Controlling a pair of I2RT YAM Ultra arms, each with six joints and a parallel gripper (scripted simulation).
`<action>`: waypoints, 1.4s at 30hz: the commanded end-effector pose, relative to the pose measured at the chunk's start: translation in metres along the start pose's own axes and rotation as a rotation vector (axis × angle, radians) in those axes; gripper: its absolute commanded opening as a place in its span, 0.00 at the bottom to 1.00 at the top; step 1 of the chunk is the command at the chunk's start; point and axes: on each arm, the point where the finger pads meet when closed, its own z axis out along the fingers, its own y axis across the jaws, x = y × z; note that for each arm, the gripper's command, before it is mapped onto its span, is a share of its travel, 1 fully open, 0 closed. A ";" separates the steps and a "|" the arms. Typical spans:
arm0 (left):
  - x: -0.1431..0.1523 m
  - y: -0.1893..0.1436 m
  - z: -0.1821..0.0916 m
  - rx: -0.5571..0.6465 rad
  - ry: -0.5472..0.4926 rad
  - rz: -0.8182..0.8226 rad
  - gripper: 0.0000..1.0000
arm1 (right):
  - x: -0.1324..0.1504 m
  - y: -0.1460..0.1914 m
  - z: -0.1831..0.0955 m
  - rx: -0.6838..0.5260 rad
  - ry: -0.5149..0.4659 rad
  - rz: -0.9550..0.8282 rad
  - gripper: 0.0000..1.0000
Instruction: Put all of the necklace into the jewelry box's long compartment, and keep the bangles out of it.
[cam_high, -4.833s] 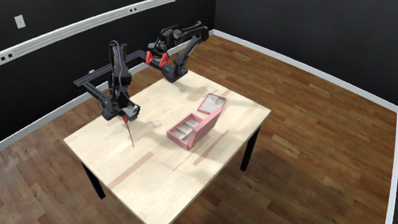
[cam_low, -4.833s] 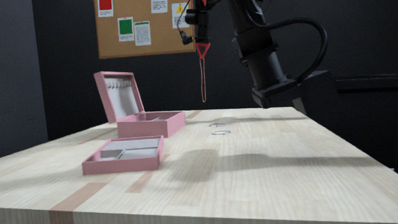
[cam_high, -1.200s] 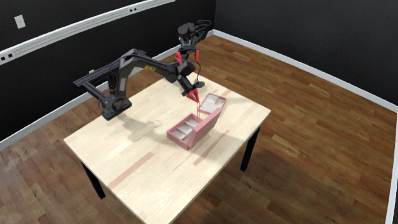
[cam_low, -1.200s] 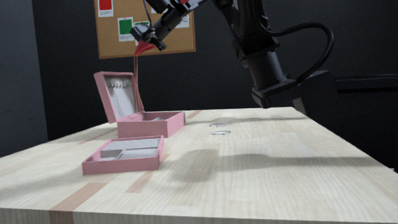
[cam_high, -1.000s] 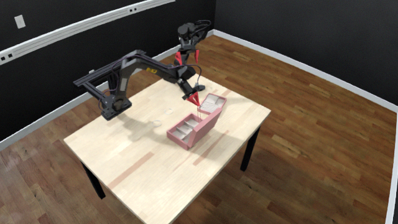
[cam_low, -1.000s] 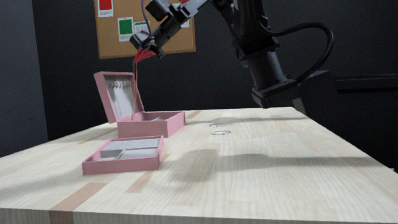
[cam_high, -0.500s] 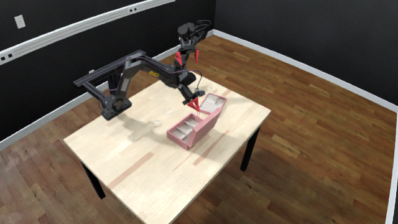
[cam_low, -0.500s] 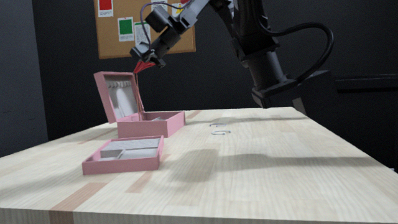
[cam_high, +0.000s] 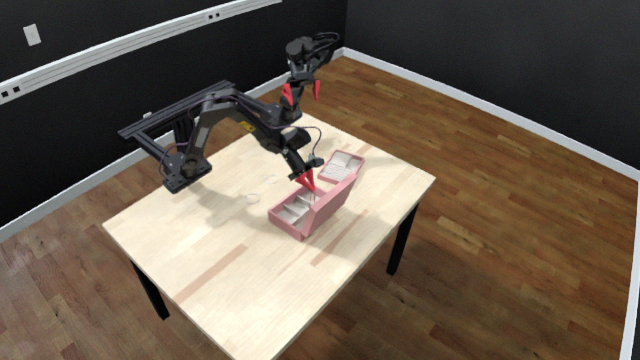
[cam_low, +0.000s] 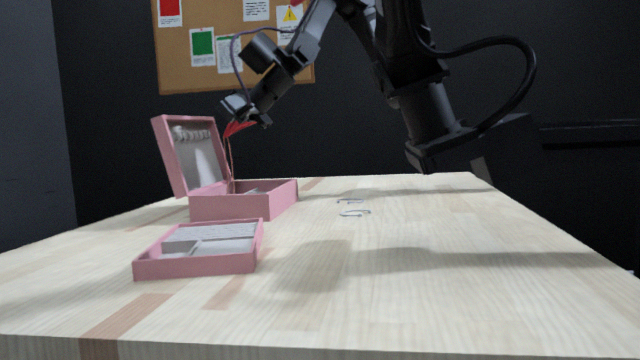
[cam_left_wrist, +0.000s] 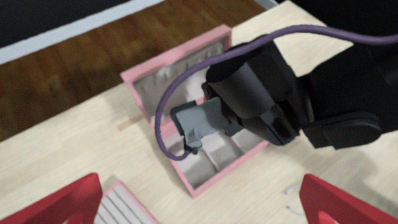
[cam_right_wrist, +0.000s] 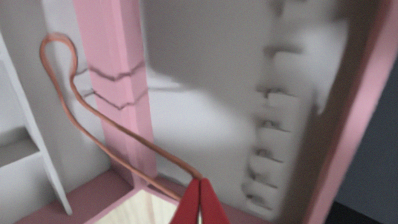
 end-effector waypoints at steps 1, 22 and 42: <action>-0.012 0.008 -0.006 -0.010 -0.025 -0.035 1.00 | 0.003 0.014 0.016 0.015 -0.025 0.003 0.00; -0.012 0.008 -0.006 -0.010 -0.024 -0.035 1.00 | 0.056 0.083 0.075 0.020 -0.028 0.008 0.00; 0.017 -0.012 0.001 0.068 0.047 0.096 1.00 | 0.060 0.072 0.000 0.039 -0.030 0.032 0.65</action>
